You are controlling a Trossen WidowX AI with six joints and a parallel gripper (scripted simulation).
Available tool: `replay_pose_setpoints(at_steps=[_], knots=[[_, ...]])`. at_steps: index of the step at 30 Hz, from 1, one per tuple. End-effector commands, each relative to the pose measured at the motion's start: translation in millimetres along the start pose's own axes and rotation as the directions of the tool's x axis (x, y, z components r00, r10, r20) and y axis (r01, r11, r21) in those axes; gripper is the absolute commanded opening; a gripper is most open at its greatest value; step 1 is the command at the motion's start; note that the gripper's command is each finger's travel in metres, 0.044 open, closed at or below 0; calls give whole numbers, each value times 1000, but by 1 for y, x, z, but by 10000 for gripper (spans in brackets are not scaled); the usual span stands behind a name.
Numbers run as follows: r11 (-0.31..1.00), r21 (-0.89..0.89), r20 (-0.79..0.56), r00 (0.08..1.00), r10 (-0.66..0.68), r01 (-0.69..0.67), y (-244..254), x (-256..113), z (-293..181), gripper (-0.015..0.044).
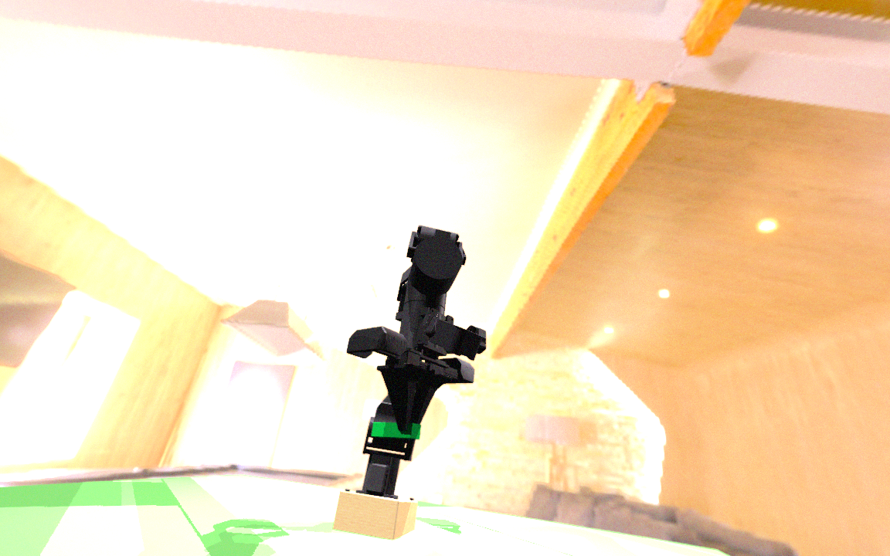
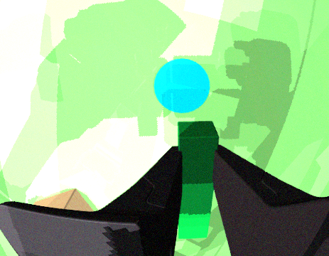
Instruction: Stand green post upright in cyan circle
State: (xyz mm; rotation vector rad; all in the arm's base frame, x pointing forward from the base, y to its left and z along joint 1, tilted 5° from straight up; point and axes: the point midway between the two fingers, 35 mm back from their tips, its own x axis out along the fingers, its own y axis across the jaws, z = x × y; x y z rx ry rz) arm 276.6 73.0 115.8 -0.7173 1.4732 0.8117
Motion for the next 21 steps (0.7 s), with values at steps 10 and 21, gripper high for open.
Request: replay_pose_setpoints(at_steps=[10,21], knots=[[1000,26,86,996,13,-16,-4,8,5,23],[998,58,167,986,23,-33,-9,16,10,23]])
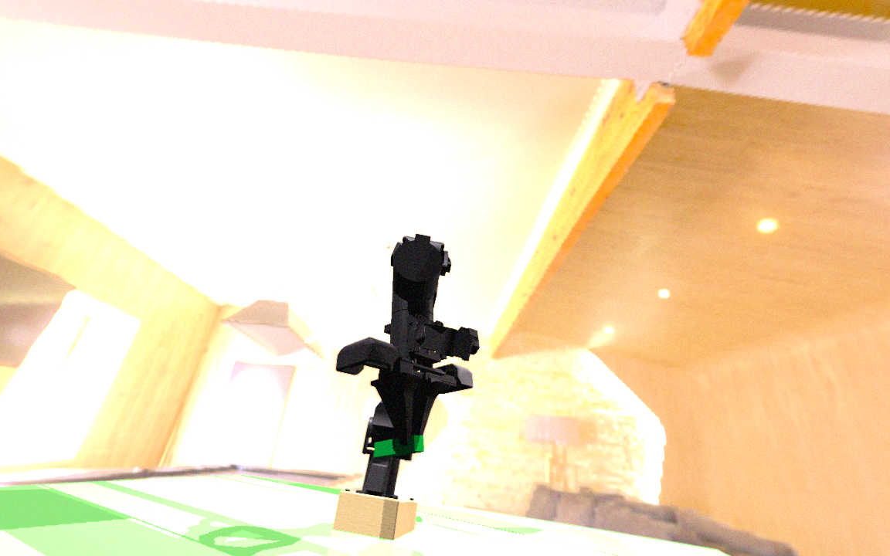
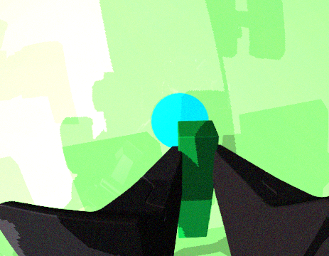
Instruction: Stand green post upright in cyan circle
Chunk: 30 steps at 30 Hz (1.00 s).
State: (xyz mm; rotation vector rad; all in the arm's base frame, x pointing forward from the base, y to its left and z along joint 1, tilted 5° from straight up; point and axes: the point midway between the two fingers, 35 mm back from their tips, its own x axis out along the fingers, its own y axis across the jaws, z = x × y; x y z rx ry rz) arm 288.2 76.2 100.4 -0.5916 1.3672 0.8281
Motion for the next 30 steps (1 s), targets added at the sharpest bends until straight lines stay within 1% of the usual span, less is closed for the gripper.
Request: replay_pose_setpoints(at_steps=[1,30], knots=[[1000,15,28,1000,3,-4,-1,2,1,23],[996,81,242,970,20,-41,-14,17,8,23]])
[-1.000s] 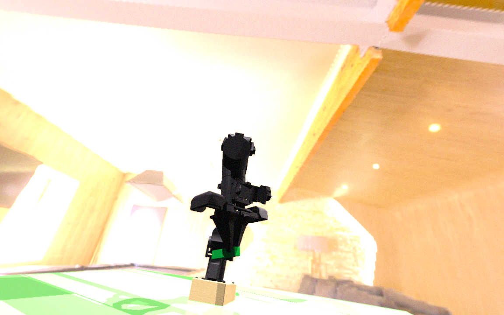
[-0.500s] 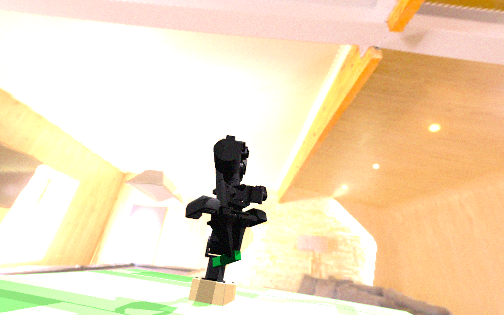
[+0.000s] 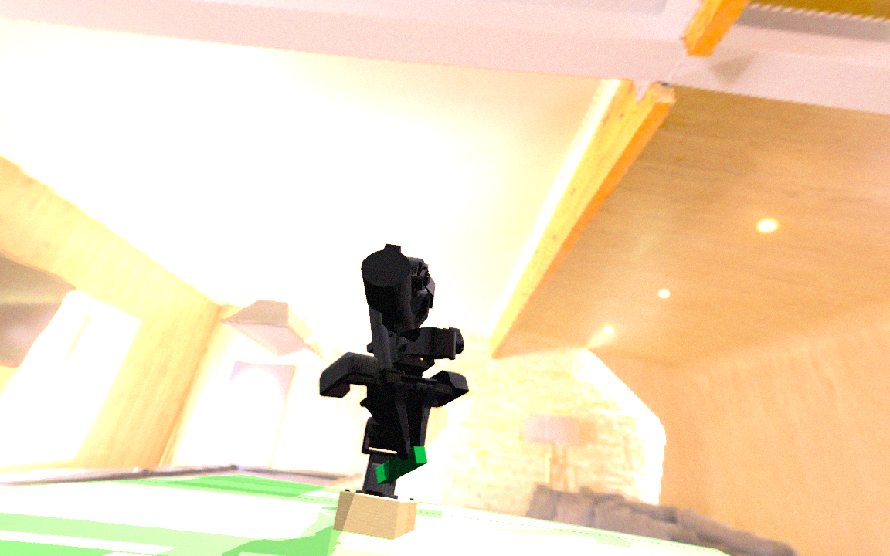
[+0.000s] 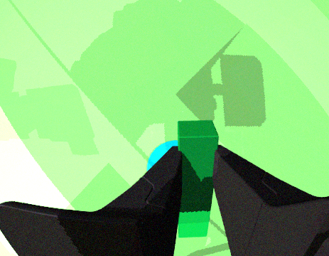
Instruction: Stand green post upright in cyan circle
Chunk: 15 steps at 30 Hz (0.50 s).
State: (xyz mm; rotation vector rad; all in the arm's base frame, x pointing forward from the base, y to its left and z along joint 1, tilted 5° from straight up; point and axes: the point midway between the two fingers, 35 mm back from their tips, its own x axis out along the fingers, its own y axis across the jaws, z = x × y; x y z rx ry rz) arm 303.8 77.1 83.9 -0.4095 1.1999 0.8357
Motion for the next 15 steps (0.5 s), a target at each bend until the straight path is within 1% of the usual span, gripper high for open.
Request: replay_pose_setpoints(at_steps=[1,15], knots=[[1000,13,28,1000,2,-3,-1,1,0,23],[999,36,131,991,11,-15,-6,5,2,23]])
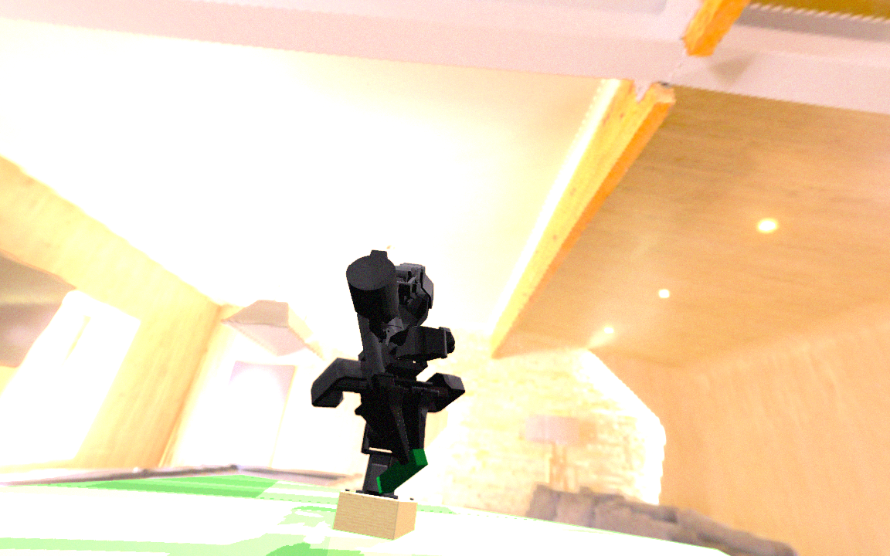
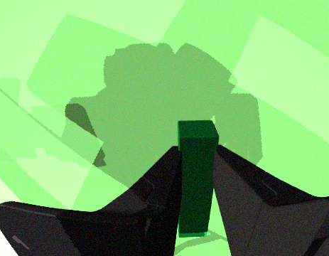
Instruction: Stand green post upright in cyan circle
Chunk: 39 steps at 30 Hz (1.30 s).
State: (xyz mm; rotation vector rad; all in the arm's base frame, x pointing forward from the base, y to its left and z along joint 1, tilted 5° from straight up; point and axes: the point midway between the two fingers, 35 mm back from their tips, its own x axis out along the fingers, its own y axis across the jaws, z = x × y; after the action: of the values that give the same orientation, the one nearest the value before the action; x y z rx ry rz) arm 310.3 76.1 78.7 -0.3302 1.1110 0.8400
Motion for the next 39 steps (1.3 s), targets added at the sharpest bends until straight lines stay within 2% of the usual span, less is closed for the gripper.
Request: replay_pose_setpoints(at_steps=[1,39], knots=[[1000,11,28,1000,2,-2,-1,0,0,23],[999,38,295,955,18,-31,-12,2,0,23]])
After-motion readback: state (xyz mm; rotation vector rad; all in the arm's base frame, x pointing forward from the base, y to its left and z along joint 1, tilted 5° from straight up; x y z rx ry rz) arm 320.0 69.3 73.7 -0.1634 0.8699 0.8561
